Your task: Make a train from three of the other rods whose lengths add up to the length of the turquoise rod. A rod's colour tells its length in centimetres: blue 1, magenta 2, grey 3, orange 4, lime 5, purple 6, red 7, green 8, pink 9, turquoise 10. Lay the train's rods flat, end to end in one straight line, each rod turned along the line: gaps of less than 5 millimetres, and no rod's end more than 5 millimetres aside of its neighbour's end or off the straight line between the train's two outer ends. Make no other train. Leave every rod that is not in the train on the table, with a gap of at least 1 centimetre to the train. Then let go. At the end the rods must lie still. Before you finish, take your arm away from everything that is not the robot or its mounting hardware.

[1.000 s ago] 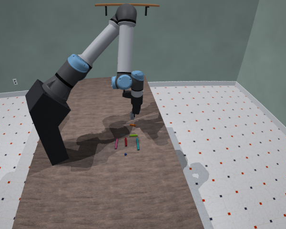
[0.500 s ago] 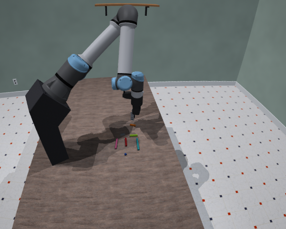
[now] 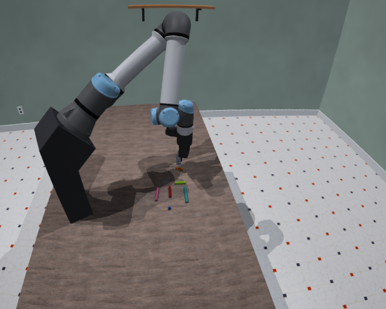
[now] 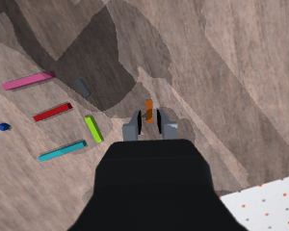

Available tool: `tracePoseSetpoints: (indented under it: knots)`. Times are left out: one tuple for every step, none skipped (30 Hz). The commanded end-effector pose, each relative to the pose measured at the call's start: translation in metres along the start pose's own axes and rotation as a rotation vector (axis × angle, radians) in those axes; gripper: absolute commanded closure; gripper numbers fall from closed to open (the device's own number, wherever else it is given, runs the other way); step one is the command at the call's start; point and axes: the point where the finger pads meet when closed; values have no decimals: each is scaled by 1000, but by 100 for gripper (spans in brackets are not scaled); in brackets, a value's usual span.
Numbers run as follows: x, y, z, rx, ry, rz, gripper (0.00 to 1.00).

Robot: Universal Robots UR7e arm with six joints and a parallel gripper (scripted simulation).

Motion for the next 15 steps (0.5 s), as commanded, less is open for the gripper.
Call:
tracePoseSetpoints:
  knots:
    - [0, 7, 0, 0, 0, -1, 46]
    - [0, 8, 0, 0, 0, -1, 46]
    - [0, 10, 0, 0, 0, -1, 46]
    - [0, 12, 0, 0, 0, -1, 46]
    - [0, 13, 0, 0, 0, -1, 46]
    - [0, 15, 0, 0, 0, -1, 46]
    - [0, 16, 0, 0, 0, -1, 46]
    - [0, 17, 1, 0, 0, -1, 46]
    - [0, 19, 1, 0, 0, -1, 46]
    - [0, 20, 1, 0, 0, -1, 46]
    - [0, 21, 1, 0, 0, -1, 46]
    - [0, 21, 1, 0, 0, -1, 46]
    - [0, 21, 1, 0, 0, -1, 46]
    - [0, 22, 1, 0, 0, -1, 46]
    - [0, 23, 1, 0, 0, -1, 46]
Point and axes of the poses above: the point where the finger pads meet when closed, its own y axis out along the fingers, its own z axis across the jaws, x = y × z, and after that the axes turned 5 degrees about -y, right-handed
